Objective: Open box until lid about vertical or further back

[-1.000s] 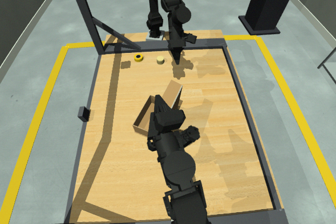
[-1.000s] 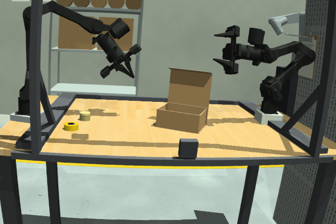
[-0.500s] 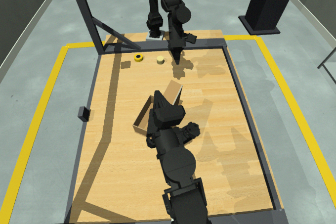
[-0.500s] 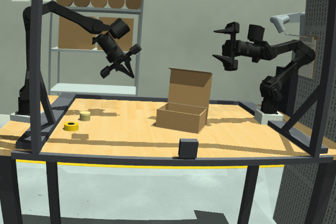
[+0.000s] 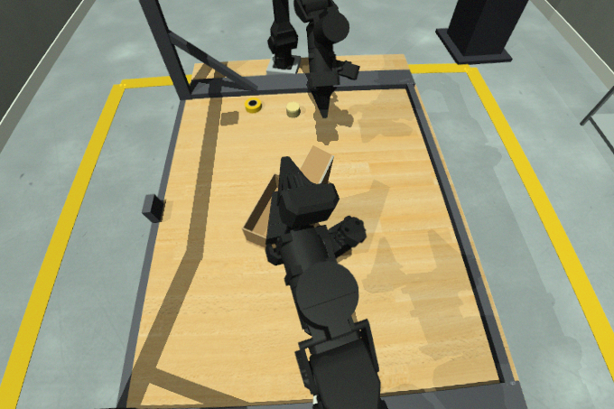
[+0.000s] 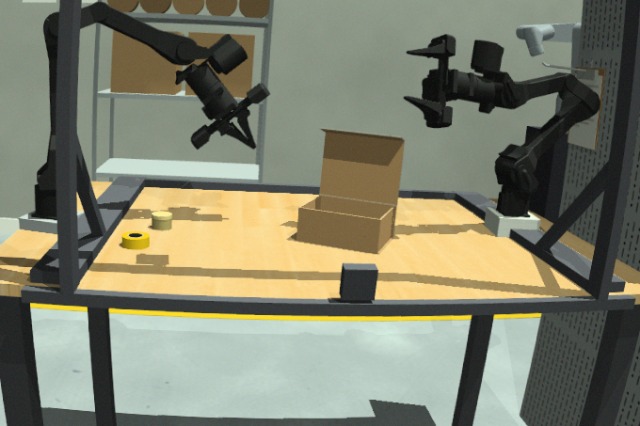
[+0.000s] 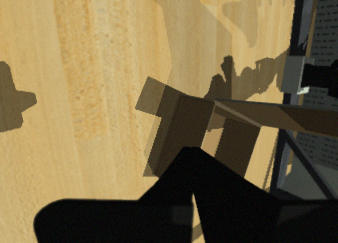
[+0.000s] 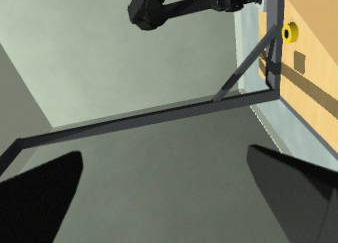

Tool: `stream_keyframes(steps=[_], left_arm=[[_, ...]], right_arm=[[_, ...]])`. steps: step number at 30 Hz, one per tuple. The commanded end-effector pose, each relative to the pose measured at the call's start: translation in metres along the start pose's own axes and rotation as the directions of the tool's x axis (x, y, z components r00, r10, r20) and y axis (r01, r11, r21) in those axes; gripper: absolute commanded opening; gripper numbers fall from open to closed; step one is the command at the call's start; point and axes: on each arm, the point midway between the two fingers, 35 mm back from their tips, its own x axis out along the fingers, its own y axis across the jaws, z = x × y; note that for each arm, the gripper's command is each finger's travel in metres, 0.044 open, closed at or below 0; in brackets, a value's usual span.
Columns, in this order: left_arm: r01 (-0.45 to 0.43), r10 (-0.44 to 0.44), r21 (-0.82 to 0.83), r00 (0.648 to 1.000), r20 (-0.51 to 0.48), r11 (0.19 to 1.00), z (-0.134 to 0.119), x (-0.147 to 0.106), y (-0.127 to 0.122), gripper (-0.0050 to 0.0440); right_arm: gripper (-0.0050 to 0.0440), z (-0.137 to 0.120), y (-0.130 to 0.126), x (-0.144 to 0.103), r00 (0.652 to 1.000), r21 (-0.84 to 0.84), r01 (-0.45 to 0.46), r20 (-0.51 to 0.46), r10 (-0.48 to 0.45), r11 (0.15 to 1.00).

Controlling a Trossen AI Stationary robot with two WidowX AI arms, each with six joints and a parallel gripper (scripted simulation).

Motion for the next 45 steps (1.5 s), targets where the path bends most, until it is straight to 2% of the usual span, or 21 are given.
stream_keyframes(steps=[1,27,45], left_arm=[[0.031,-0.031,0.007,0.999,0.008,1.000,0.001,-0.008,-0.009,-0.0050],[0.031,-0.031,0.007,0.999,0.008,1.000,0.001,-0.008,-0.009,-0.0050],[0.031,-0.031,0.007,0.999,0.008,1.000,0.001,-0.008,-0.009,-0.0050]], right_arm=[[0.0440,-0.002,0.012,0.002,1.000,0.000,-0.017,-0.003,0.017,1.000],[0.0440,-0.007,0.037,0.010,0.999,0.000,-0.034,-0.006,0.034,0.999],[0.0440,-0.007,0.036,0.009,1.000,0.000,-0.030,-0.006,0.030,1.000]])
